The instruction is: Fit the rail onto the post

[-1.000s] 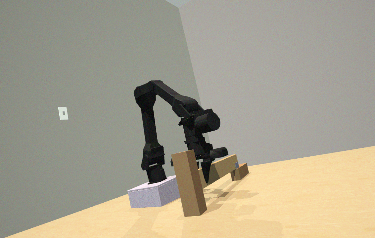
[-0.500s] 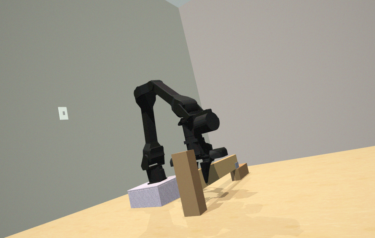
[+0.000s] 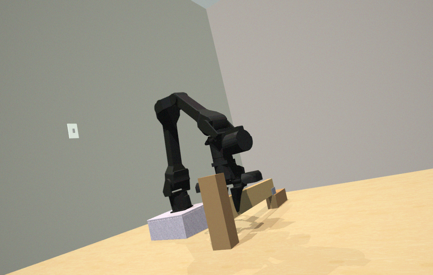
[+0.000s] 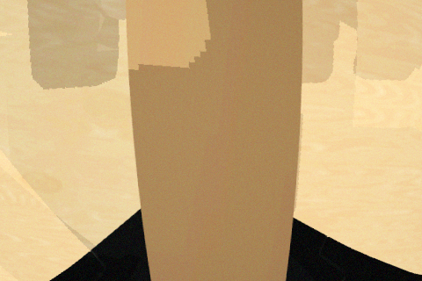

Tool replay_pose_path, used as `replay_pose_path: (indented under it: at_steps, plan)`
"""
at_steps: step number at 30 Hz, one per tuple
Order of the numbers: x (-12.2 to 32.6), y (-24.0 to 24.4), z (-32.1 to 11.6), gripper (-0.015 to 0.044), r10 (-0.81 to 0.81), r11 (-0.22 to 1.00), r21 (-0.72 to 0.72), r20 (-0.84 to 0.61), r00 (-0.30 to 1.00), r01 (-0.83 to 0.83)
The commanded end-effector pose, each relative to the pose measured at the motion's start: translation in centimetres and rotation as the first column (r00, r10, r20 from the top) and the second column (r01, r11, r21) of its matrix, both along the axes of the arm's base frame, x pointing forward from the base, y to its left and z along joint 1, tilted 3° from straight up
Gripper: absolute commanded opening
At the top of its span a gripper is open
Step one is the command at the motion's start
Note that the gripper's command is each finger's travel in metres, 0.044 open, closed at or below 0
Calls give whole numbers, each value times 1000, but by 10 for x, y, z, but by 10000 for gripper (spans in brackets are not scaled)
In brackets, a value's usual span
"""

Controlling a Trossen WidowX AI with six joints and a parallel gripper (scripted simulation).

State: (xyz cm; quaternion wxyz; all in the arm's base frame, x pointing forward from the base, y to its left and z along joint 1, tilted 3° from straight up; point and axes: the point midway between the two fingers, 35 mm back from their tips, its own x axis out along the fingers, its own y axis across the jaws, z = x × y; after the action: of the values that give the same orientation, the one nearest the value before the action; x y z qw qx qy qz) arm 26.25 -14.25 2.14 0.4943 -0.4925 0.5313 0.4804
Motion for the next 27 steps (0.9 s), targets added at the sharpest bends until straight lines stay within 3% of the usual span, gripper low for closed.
replay_pose_path:
  at_steps: [1,27]
  plan:
    - [1,-3,1,0,1,1000,-2,4,1000,-1]
    - [0,-11,2,0,1,1000,-3,4,1000,-1]
